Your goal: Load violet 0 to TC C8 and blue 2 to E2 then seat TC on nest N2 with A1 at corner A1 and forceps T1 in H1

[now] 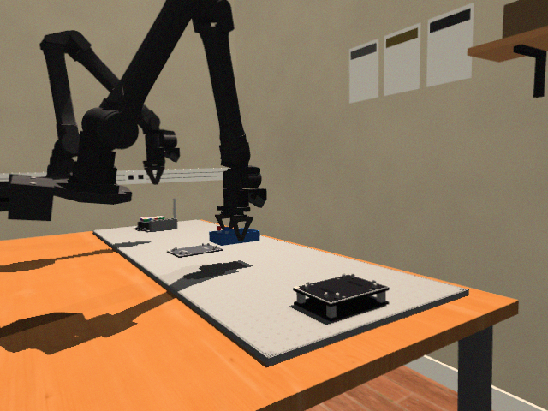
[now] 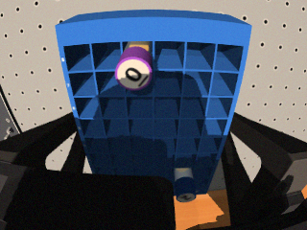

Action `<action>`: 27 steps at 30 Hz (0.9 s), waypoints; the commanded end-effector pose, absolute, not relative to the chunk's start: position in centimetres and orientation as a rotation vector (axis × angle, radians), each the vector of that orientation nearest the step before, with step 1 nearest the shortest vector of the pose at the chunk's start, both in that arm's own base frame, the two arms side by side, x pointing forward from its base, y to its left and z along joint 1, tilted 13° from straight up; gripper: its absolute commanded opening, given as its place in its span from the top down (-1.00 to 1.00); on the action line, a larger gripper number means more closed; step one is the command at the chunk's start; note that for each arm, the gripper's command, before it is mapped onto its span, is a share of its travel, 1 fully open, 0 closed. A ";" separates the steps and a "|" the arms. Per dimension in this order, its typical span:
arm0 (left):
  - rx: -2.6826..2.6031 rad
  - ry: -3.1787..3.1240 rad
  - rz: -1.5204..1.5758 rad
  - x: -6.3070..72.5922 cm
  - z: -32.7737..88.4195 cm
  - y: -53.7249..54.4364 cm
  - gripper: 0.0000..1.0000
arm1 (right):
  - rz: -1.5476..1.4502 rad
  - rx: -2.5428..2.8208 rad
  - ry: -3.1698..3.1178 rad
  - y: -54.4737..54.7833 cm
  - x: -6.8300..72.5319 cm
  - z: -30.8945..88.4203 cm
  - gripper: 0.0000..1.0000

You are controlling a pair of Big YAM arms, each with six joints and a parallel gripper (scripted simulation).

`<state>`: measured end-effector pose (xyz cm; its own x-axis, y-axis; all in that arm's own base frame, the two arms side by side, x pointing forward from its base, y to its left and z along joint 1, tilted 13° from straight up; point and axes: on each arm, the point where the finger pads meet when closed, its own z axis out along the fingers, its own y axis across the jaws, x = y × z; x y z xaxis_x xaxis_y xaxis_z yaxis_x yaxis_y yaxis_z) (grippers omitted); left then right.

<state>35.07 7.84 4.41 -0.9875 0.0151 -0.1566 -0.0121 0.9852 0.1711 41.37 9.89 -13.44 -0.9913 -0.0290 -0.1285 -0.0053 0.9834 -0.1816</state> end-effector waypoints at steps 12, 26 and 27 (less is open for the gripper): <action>-0.011 2.991 0.258 34.8 4.3 7.9 0.52 | -0.246 -0.044 2.955 8.0 42.7 -11.4 1.00; -0.011 2.991 0.258 34.8 4.3 7.9 0.52 | -0.249 -0.044 2.955 6.0 42.8 -11.0 1.00; -0.011 2.991 0.258 34.8 4.3 7.9 0.52 | -0.248 -0.044 2.954 5.9 42.9 -11.0 1.00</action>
<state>35.07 7.84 4.41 -0.9875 0.0151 -0.1566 -0.0121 0.9852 0.1711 41.70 6.43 -12.68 -0.9911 -0.0350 -0.1286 -0.0115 0.9837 -0.1795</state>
